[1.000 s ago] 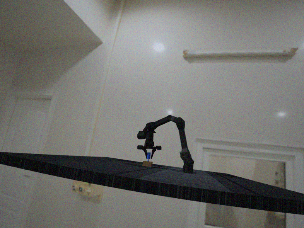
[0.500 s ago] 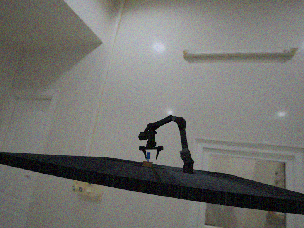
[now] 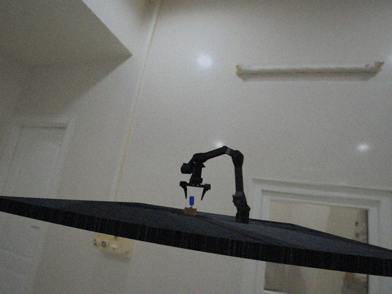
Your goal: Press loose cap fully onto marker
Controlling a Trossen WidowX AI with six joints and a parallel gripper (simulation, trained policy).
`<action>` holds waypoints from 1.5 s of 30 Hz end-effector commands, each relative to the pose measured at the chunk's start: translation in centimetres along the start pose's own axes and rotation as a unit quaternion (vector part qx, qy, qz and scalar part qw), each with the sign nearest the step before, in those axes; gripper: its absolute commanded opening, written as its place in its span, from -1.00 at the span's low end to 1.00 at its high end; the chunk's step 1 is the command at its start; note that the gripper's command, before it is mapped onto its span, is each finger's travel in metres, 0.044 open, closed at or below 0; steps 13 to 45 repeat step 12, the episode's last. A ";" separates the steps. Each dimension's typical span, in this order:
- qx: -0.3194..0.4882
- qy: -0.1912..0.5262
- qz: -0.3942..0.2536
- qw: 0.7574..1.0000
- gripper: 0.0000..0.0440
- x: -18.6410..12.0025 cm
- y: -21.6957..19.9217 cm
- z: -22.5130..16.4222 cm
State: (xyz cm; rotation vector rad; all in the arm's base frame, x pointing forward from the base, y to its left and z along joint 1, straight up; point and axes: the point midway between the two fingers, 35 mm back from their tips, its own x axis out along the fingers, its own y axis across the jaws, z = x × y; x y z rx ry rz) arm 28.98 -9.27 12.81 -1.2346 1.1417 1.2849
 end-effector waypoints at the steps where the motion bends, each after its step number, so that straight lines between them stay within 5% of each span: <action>1: -0.008 0.003 -0.014 1.000 1.00 -1.2 -0.1 0.0; 12: -0.015 0.014 -0.042 0.999 0.95 -3.7 0.0 -0.1; 45: -0.015 0.014 -0.042 0.999 0.95 -3.7 0.0 -0.1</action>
